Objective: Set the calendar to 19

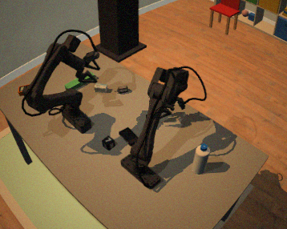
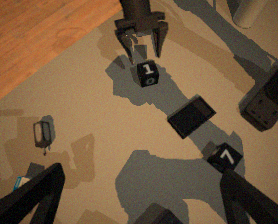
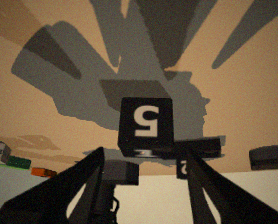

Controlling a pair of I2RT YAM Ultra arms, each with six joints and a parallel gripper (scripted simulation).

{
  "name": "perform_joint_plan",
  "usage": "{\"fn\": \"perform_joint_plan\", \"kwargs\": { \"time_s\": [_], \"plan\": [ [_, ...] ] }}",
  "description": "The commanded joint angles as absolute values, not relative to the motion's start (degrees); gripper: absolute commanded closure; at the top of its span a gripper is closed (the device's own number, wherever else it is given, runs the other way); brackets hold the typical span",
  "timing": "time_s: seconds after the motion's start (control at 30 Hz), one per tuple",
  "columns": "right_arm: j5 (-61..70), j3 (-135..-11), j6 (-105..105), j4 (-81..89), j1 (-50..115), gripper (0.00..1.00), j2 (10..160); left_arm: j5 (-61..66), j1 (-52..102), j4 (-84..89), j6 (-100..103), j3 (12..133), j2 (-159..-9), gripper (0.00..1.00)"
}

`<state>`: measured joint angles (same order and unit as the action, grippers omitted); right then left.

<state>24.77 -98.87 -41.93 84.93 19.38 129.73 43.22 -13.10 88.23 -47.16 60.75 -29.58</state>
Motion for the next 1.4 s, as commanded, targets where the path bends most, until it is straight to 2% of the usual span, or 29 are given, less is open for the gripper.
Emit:
{"fn": "perform_joint_plan", "kwargs": {
  "time_s": [0.0,1.37],
  "plan": [
    [25.6,-97.6,-41.9,83.7,20.1,0.31,127.9,44.4,-12.6,89.1,-47.1,60.7,-28.9,0.00],
    [26.7,-88.1,-45.1,74.1,22.6,0.31,127.1,44.4,-12.6,89.1,-47.1,60.7,-28.9,0.00]
  ]
}}
